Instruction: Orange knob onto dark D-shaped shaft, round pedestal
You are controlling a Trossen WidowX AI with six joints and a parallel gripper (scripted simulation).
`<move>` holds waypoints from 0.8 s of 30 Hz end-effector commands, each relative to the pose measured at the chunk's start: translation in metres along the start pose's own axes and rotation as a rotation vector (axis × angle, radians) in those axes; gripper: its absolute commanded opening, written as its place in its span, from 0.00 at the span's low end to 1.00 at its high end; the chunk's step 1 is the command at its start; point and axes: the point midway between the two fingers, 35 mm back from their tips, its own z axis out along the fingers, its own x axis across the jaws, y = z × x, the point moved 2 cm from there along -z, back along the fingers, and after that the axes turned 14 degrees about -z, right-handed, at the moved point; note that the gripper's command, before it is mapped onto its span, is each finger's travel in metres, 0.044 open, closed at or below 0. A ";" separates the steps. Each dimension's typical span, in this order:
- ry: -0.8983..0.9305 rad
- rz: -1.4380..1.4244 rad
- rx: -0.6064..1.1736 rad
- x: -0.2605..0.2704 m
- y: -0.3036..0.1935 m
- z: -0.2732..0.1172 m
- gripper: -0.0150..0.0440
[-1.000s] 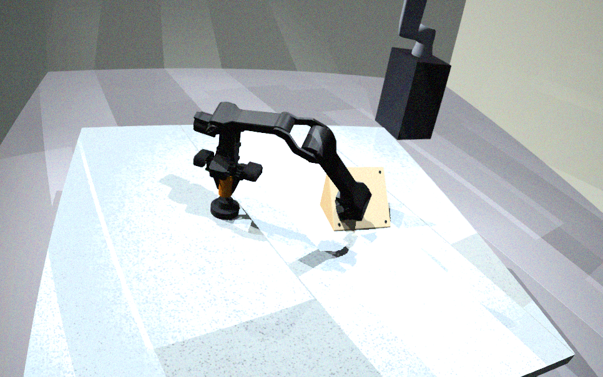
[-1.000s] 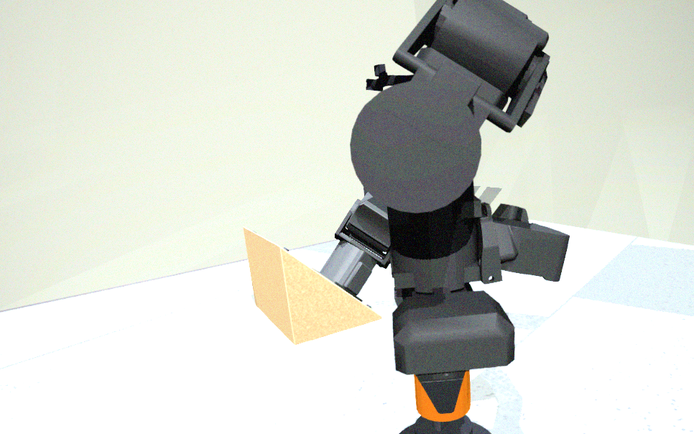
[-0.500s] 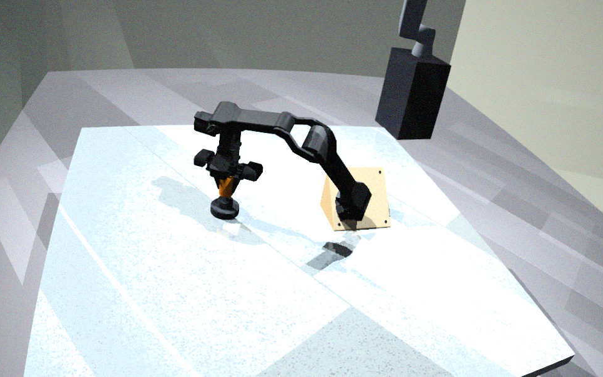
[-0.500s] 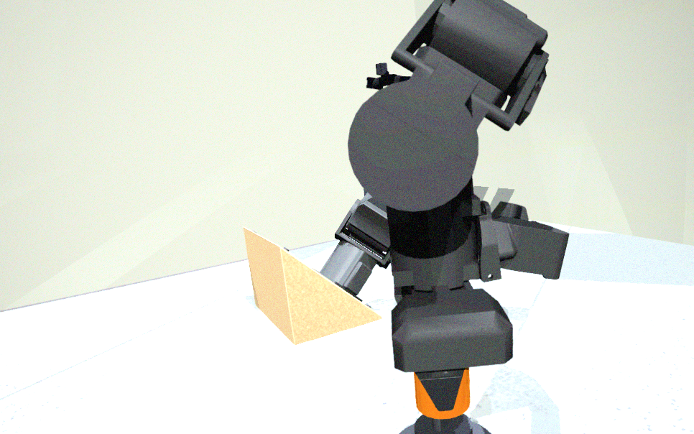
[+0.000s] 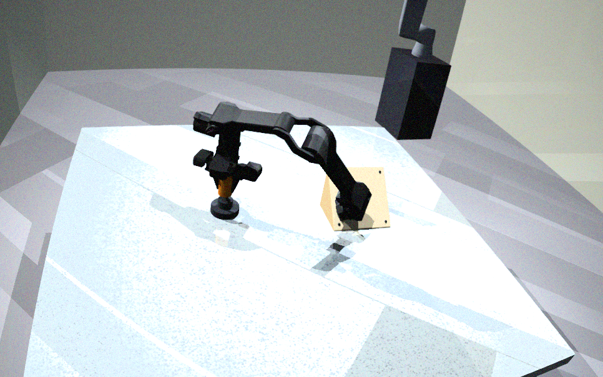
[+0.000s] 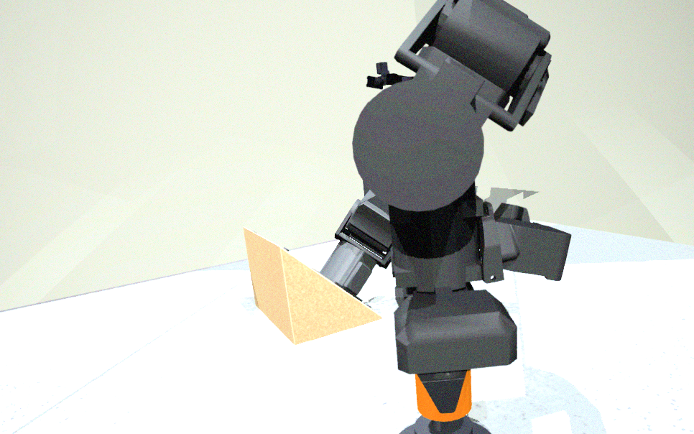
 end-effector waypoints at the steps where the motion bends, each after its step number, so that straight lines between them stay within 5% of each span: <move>1: 0.000 0.001 -0.001 0.001 -0.001 0.001 0.25; 24: 0.000 0.000 -0.001 -0.001 0.001 -0.002 0.25</move>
